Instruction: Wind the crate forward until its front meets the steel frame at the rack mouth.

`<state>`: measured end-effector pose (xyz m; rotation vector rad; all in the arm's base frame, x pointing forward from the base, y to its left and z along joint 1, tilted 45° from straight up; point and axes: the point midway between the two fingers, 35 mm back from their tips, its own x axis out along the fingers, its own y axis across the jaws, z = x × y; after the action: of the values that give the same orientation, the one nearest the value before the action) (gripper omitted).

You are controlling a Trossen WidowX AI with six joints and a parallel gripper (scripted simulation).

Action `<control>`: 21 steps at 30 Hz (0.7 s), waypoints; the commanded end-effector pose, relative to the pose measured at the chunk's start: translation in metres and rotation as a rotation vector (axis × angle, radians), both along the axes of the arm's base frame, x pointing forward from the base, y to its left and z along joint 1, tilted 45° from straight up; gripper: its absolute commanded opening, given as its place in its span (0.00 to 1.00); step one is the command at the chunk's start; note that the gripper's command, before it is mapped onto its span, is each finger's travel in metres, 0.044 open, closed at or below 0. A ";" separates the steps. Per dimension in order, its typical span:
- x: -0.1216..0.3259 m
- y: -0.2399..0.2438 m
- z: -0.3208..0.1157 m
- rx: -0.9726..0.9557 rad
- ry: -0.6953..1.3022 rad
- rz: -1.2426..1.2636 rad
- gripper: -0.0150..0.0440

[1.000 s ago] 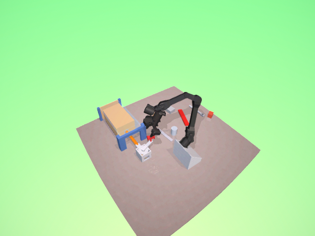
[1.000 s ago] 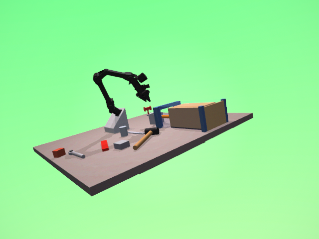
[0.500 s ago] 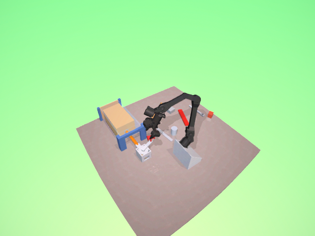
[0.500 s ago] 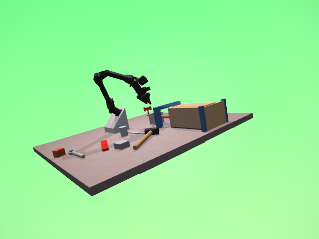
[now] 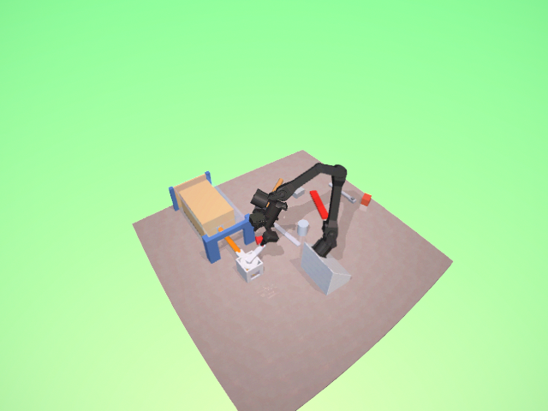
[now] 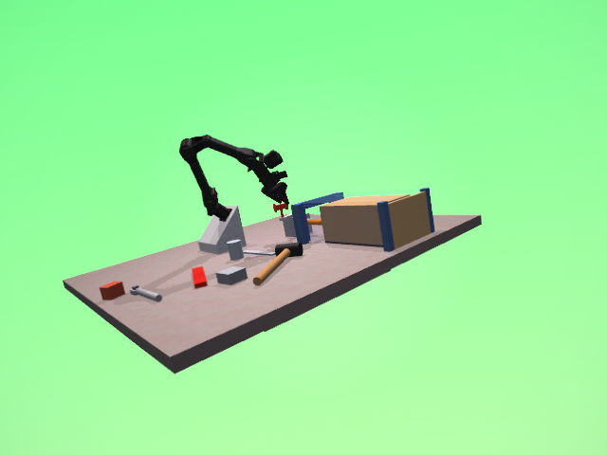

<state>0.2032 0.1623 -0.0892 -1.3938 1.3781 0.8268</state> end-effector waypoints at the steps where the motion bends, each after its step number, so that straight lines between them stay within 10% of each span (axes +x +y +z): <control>1: -0.003 -0.011 -0.008 -0.017 0.009 0.001 1.00; 21: -0.003 -0.023 -0.018 -0.017 0.009 0.001 1.00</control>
<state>0.2015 0.1431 -0.1057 -1.3965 1.3874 0.8249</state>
